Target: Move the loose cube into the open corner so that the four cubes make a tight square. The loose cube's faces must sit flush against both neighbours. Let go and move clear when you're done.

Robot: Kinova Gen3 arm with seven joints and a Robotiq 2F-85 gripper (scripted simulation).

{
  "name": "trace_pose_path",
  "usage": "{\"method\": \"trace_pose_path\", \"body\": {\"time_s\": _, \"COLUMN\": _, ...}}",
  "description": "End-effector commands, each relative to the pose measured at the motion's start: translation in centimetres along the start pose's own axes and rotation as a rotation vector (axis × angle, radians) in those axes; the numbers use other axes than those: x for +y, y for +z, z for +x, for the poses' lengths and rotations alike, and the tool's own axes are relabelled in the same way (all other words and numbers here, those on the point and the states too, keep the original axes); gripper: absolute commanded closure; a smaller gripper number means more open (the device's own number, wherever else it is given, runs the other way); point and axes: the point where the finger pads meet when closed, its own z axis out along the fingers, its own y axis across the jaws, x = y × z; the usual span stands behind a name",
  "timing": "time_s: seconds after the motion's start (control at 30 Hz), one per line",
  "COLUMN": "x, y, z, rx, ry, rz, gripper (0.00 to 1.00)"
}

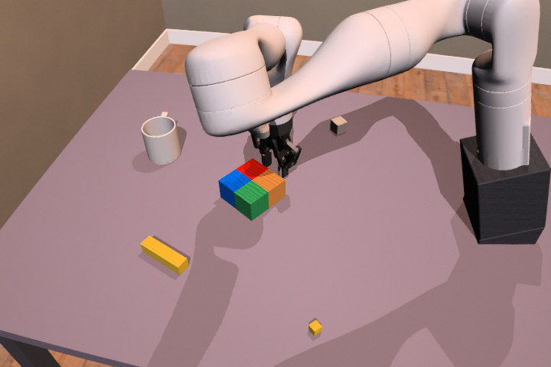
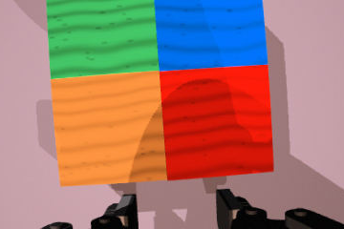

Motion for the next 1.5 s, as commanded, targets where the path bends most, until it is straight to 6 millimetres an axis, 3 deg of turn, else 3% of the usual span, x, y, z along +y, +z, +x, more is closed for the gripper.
{"method": "trace_pose_path", "body": {"time_s": 0.0, "x": -0.2, "y": -0.9, "z": 0.1, "rx": 0.005, "ry": -0.008, "rz": 0.005, "gripper": 0.47}}
{"method": "trace_pose_path", "body": {"time_s": 0.73, "x": -0.1, "y": -6.2, "z": 0.0, "rx": 0.006, "ry": 0.007, "rz": 0.003, "gripper": 0.47}}
{"method": "trace_pose_path", "body": {"time_s": 1.47, "x": 0.0, "y": -8.7, "z": 0.1, "rx": 0.007, "ry": 0.007, "rz": 0.002, "gripper": 0.47}}
